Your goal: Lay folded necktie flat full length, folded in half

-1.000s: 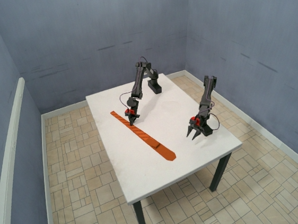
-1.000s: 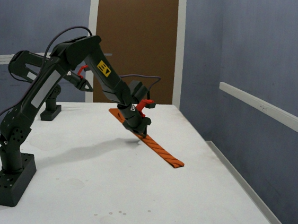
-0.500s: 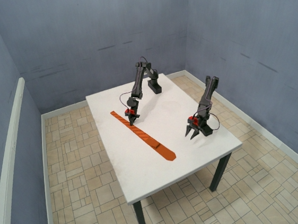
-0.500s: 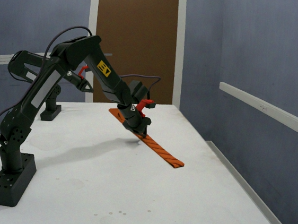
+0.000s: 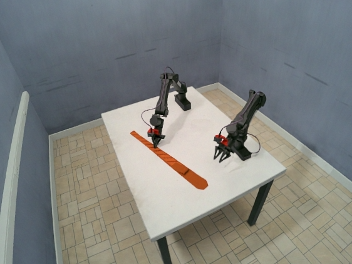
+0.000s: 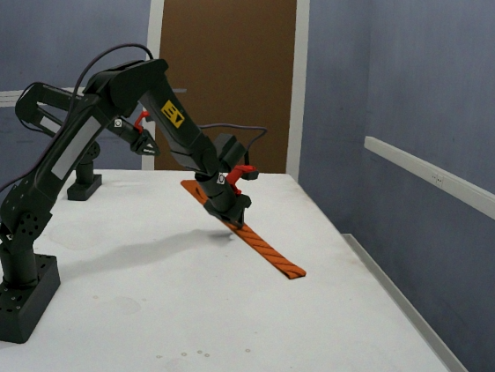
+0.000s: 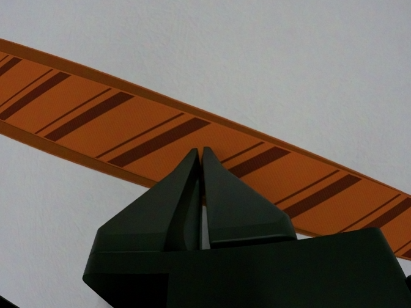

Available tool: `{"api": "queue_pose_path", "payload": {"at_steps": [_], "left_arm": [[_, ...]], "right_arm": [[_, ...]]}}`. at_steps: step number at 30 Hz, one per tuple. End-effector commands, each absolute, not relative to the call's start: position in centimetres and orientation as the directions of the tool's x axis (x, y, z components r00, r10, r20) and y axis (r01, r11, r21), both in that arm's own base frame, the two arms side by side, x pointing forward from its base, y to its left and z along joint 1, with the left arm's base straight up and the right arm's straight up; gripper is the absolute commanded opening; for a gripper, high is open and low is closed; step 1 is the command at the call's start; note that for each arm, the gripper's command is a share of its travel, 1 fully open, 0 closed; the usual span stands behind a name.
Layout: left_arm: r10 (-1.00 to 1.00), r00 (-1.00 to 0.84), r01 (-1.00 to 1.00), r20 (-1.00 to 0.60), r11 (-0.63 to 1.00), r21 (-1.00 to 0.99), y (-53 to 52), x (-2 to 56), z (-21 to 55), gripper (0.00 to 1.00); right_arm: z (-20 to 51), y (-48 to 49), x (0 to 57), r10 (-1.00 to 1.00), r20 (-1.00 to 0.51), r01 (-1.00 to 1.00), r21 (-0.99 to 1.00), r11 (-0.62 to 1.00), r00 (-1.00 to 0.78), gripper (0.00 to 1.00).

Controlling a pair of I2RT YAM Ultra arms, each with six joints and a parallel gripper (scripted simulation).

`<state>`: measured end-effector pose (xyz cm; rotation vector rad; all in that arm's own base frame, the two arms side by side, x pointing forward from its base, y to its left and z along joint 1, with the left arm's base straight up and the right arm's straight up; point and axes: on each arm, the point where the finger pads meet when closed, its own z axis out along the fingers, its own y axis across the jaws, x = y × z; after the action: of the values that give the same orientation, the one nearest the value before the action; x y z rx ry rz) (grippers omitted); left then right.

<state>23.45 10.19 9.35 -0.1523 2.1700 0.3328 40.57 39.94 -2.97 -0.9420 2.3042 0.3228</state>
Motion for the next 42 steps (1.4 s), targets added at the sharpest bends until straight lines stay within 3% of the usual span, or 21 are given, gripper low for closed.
{"api": "queue_pose_path", "payload": {"at_steps": [1, 24, 42], "left_arm": [[0.108, -0.587, -0.216, -0.803, 0.934, 0.284, 10.4, 24.5, 10.0, 0.43], [0.532, -0.610, 0.086, -0.587, 0.781, 0.619, 5.7, 29.0, 8.9, 0.43], [0.800, -0.519, 0.324, -0.302, 0.511, 0.796, 1.7, 32.7, 8.0, 0.43]], "right_arm": [[-2.7, 40.1, 40.6, -0.536, -0.643, -0.699, 0.000, 0.715, -0.547, 0.04], [-2.7, 40.1, 40.6, -0.536, -0.643, -0.699, 0.000, 0.715, -0.547, 0.04], [-2.7, 40.1, 40.6, -0.536, -0.643, -0.699, 0.000, 0.715, -0.547, 0.04]]}}
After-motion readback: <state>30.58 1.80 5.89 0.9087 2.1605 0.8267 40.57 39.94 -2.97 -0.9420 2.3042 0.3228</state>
